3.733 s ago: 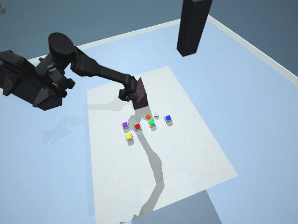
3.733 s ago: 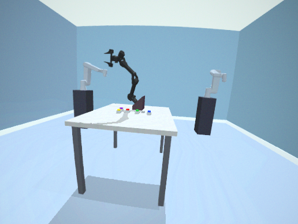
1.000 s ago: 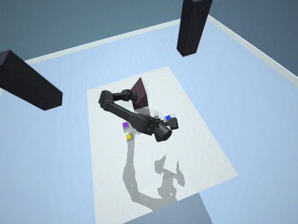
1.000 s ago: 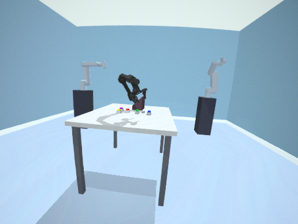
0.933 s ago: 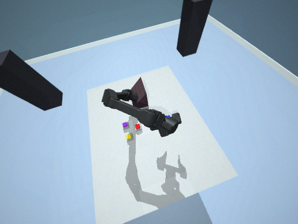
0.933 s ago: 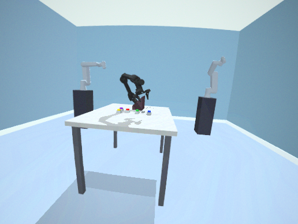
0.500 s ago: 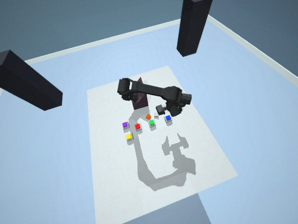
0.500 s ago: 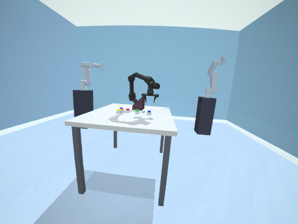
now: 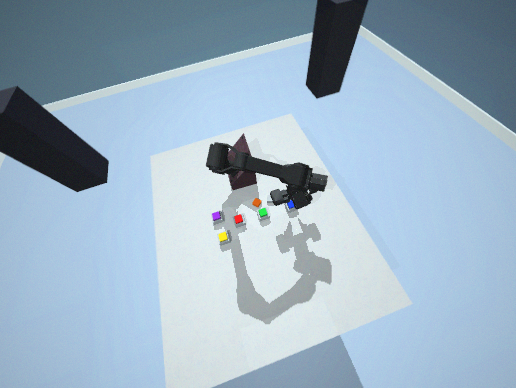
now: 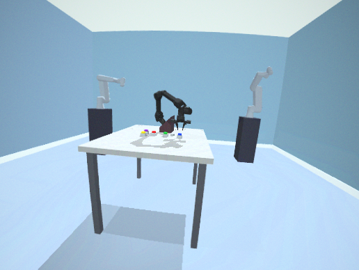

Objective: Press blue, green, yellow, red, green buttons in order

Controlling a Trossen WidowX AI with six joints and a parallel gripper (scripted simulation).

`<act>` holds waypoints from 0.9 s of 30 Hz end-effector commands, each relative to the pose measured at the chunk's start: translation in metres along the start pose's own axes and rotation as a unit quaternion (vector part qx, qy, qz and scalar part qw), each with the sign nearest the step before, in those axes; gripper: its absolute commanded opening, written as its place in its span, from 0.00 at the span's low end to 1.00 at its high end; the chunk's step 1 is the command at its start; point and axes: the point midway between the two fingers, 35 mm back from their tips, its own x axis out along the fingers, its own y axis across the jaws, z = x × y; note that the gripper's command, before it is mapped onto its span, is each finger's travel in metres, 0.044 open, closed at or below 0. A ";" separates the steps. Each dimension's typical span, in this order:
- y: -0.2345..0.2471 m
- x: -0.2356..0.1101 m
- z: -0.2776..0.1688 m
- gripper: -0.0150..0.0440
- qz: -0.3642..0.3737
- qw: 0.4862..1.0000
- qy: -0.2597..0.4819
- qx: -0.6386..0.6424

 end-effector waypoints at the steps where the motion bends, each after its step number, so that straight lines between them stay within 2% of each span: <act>1: -0.001 0.003 0.000 0.29 -0.001 1.000 -0.002 -0.002; 12: -0.001 0.004 0.000 0.29 -0.001 1.000 -0.002 -0.002; 27: -0.001 0.029 0.001 0.29 -0.002 1.000 -0.002 -0.002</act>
